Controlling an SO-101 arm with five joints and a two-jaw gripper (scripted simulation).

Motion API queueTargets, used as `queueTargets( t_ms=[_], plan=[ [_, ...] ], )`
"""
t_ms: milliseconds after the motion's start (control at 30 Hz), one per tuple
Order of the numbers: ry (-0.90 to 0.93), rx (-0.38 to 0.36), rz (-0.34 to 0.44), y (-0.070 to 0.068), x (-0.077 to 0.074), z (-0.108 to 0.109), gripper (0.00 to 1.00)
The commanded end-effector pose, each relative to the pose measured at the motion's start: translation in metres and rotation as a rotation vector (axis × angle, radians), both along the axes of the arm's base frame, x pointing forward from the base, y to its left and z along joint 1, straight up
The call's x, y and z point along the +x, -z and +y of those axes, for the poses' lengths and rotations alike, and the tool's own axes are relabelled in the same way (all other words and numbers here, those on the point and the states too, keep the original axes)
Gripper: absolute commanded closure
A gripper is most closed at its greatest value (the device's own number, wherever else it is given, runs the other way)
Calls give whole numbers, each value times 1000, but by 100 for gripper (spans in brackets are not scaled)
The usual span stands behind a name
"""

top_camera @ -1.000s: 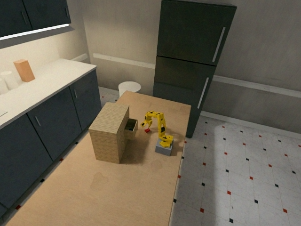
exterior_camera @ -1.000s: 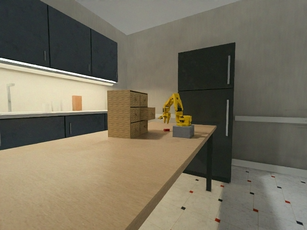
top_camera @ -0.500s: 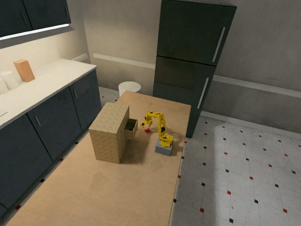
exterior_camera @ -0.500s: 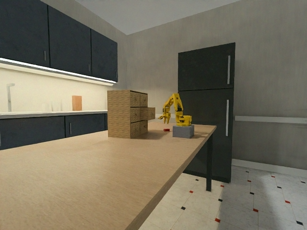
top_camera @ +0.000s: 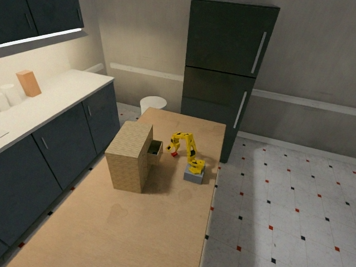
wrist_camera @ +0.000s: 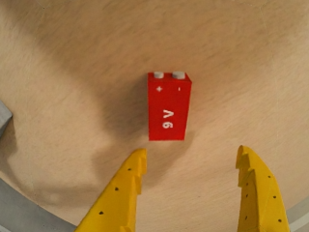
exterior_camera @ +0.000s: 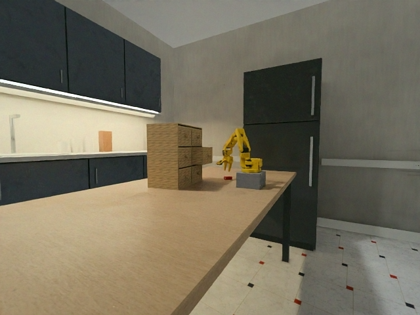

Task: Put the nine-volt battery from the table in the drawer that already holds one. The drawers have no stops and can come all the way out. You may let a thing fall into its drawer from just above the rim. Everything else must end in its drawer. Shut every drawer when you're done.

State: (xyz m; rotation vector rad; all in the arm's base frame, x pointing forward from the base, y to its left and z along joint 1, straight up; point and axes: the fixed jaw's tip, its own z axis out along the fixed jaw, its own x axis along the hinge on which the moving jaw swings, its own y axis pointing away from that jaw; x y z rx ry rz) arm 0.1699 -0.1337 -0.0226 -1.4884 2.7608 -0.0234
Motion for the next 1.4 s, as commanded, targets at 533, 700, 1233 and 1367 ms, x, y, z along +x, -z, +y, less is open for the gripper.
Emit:
queueTargets(
  t_ms=[533,700,1233,1367],
  plan=[
    [1,10,11,7,-7,1,70],
    [1,10,11,8,-8,1,70],
    [1,10,11,21,-6,0,70],
    [1,10,11,21,-6,0,70]
  ],
)
